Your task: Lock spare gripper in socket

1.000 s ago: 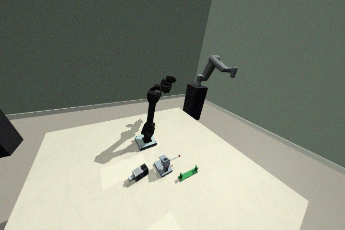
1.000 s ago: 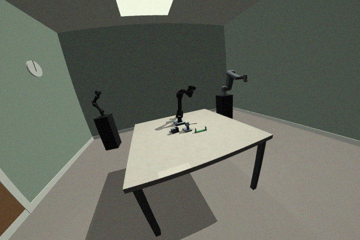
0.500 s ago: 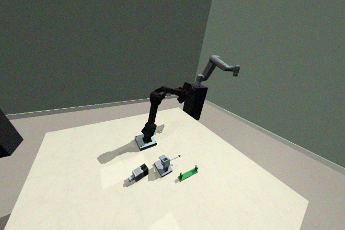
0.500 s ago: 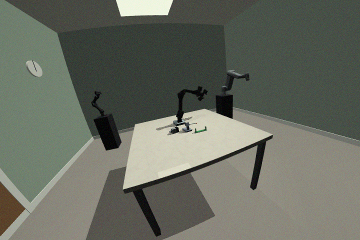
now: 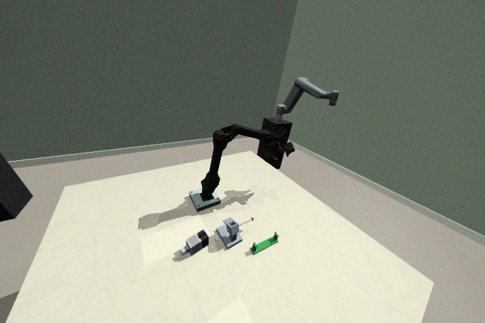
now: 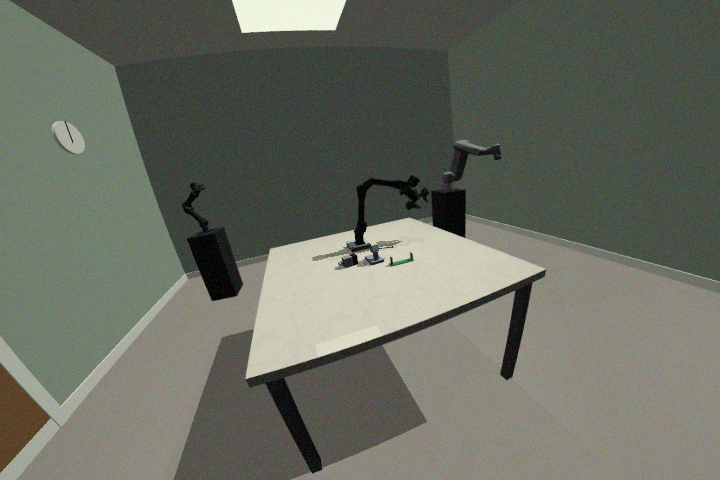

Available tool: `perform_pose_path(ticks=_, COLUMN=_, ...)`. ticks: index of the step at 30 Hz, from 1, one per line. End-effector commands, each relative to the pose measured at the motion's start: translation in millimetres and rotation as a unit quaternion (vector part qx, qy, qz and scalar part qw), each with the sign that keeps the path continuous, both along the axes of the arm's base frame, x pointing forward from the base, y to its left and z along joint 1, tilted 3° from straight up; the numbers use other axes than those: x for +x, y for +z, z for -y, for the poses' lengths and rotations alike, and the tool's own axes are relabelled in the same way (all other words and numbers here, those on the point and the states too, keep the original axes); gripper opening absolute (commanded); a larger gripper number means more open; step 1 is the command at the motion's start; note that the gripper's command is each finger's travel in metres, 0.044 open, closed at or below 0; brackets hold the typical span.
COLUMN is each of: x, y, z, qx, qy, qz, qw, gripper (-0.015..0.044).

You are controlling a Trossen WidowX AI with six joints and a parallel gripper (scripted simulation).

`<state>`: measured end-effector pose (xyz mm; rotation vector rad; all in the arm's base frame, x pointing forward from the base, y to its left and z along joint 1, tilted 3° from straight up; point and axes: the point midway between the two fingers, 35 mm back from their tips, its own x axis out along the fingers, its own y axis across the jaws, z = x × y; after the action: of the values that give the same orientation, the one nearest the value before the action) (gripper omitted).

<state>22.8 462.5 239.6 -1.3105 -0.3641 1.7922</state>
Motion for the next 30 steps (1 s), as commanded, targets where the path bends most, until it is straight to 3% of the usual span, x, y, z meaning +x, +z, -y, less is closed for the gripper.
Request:
perform_pose_path(ticks=1, x=51, y=-7, z=21, qx=-0.04, qy=-0.056, qz=0.009, qw=0.998, gripper=0.03)
perform_pose_path(ticks=16, x=198, y=-37, z=153, qx=-0.21, qy=-0.26, qz=-0.02, qw=0.942, gripper=0.03)
perform_pose_path(ticks=30, x=243, y=-45, z=310, qx=-0.348, qy=-0.407, qz=-0.112, qw=0.837, gripper=0.03)
